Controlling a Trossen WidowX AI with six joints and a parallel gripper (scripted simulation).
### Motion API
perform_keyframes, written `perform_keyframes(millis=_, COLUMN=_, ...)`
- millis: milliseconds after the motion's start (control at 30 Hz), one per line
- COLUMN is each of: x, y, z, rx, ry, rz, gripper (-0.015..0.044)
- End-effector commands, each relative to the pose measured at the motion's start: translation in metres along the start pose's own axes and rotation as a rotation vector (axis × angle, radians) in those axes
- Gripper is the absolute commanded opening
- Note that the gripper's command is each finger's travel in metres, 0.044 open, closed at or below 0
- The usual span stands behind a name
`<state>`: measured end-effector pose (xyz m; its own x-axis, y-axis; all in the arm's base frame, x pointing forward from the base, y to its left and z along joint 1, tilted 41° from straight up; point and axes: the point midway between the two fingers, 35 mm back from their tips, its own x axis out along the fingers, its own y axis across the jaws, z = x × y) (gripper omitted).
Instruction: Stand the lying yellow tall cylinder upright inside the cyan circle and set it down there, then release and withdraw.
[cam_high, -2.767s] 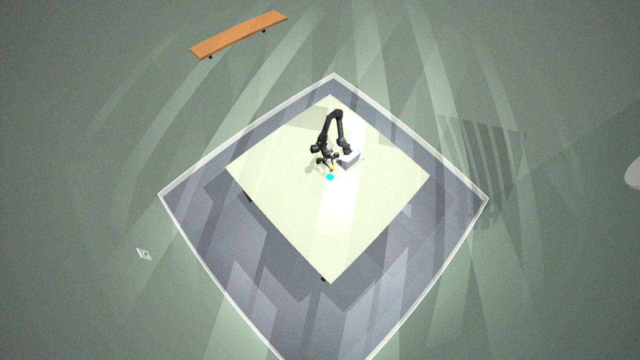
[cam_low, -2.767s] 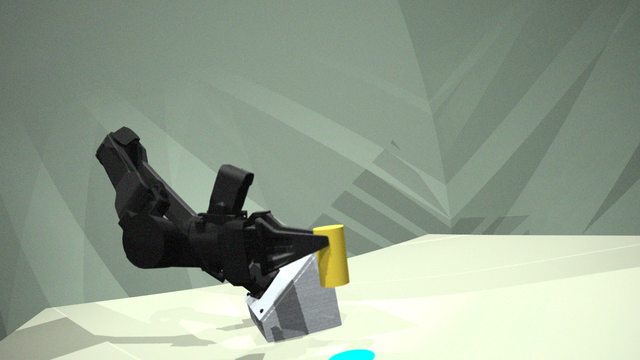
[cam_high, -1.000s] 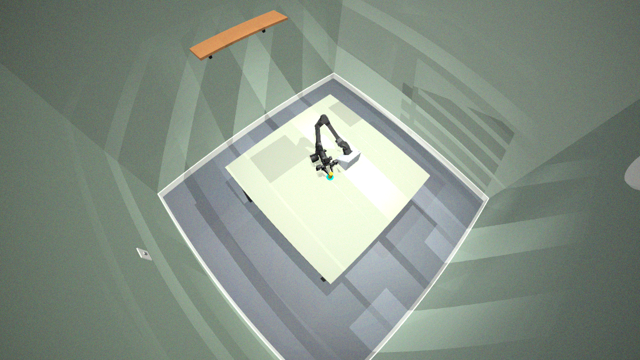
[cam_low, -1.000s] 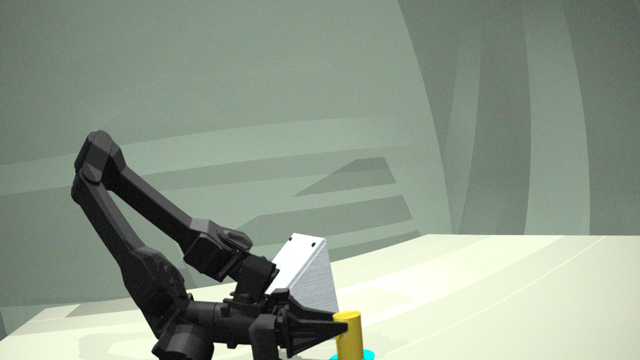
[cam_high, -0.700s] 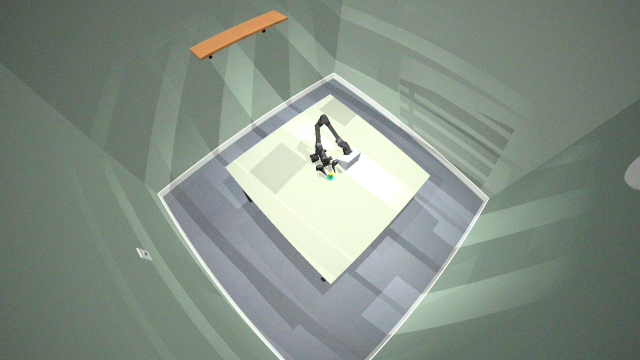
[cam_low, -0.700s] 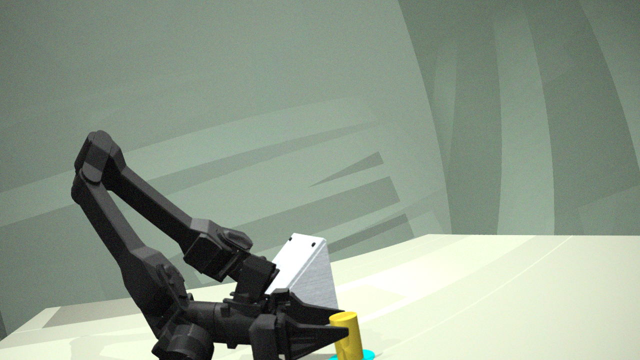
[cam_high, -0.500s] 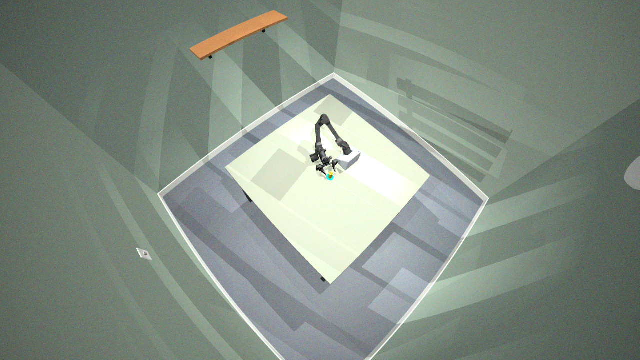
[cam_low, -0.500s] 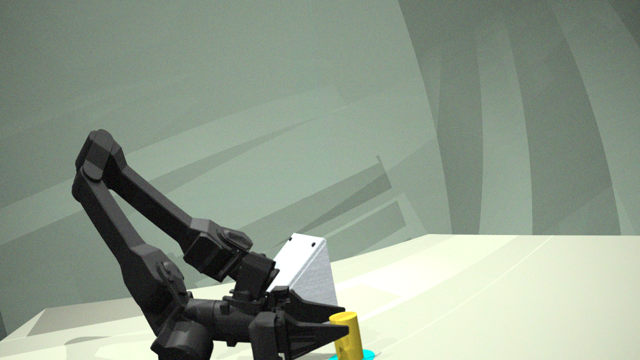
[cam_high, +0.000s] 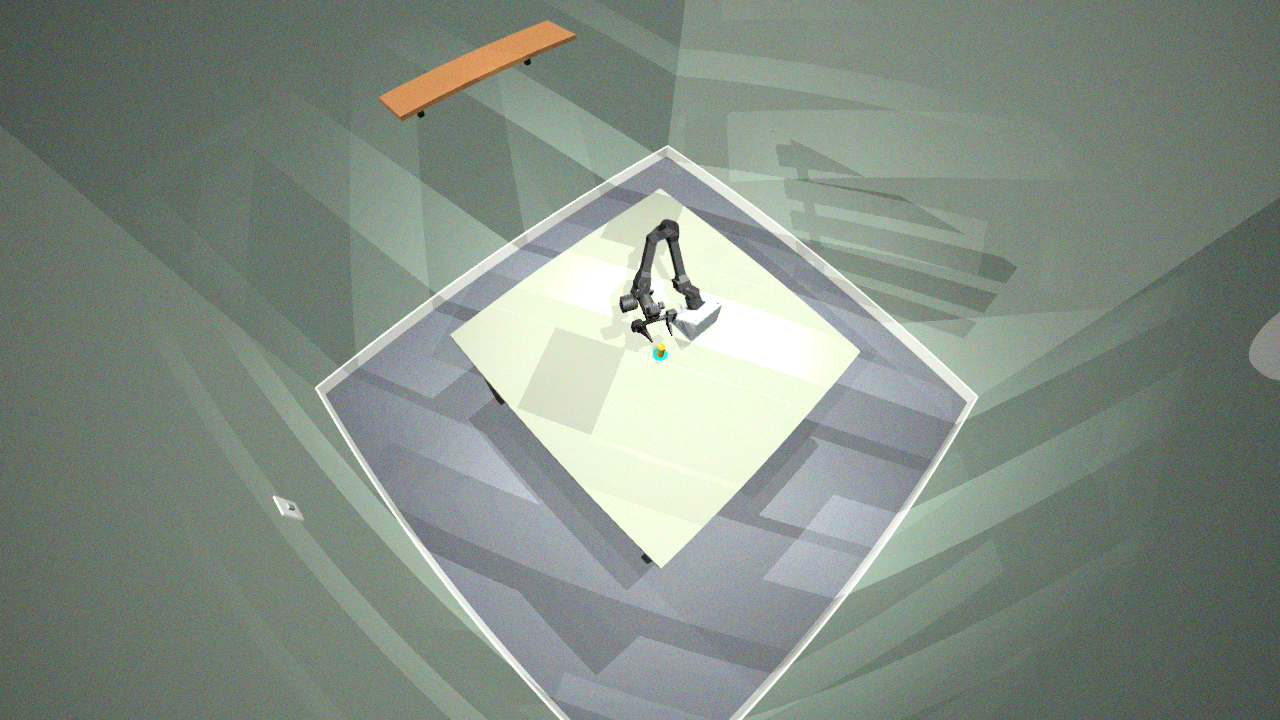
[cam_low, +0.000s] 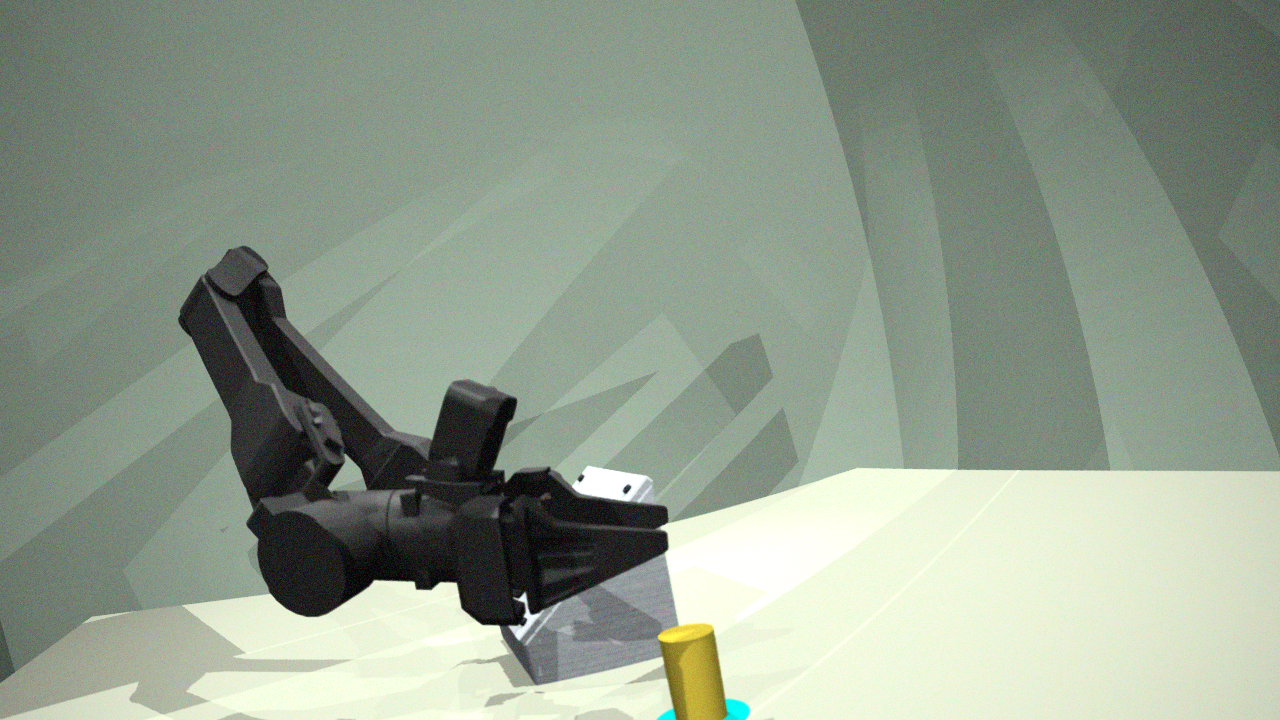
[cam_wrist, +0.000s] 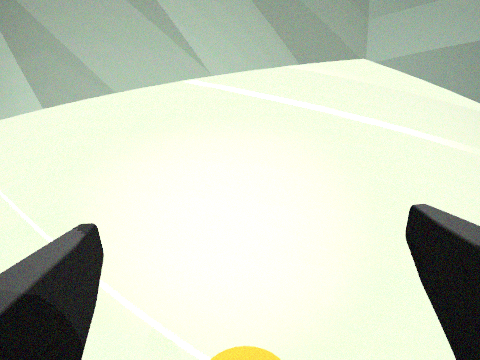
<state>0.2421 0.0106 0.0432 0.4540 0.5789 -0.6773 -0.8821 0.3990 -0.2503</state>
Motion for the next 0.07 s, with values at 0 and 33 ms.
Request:
perform_keyframes(millis=0, x=-0.0019, y=0.0032, z=0.0108, rx=0.010, ry=-0.004, rz=-0.002, gripper=0.0400)
perform_keyframes(millis=33, x=-0.0011, y=0.0033, z=0.0106, rx=0.018, ry=0.004, rz=0.007, gripper=0.0400)
